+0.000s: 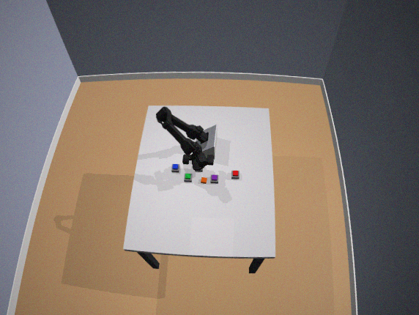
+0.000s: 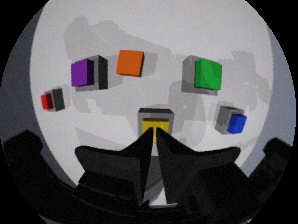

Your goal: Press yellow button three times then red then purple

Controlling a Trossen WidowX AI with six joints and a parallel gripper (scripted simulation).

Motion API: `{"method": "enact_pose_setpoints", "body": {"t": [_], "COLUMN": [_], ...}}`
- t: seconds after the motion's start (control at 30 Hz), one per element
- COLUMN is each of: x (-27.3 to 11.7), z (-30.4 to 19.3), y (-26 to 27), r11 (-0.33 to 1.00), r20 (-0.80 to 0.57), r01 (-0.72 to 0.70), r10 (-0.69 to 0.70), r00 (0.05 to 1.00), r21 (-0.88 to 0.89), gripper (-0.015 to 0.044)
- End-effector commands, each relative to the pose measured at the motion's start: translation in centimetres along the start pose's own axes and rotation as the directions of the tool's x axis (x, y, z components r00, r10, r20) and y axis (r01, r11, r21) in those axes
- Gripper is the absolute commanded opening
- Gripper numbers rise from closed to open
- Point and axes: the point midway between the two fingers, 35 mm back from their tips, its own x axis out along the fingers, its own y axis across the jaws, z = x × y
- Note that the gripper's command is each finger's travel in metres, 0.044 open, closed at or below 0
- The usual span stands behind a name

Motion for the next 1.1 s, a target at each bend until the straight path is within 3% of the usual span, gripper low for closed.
{"method": "enact_pose_setpoints", "body": {"t": [0.0, 0.53, 0.7, 1.07], "x": [0.3, 0.3, -3.0, -2.0], "z": [-0.3, -0.3, -0.3, -0.3], "y": [-0.1, -0.1, -0.1, 0.0], "r11": [1.0, 1.0, 1.0, 1.0], "r20": [-0.007, -0.007, -0.007, -0.007], "r01": [0.01, 0.01, 0.008, 0.007], "r10": [-0.01, -0.01, -0.008, -0.007], "r00": [1.0, 1.0, 1.0, 1.0], "r21": [-0.008, -0.008, -0.008, -0.008], "gripper": [0.002, 0.002, 0.002, 0.002]}}
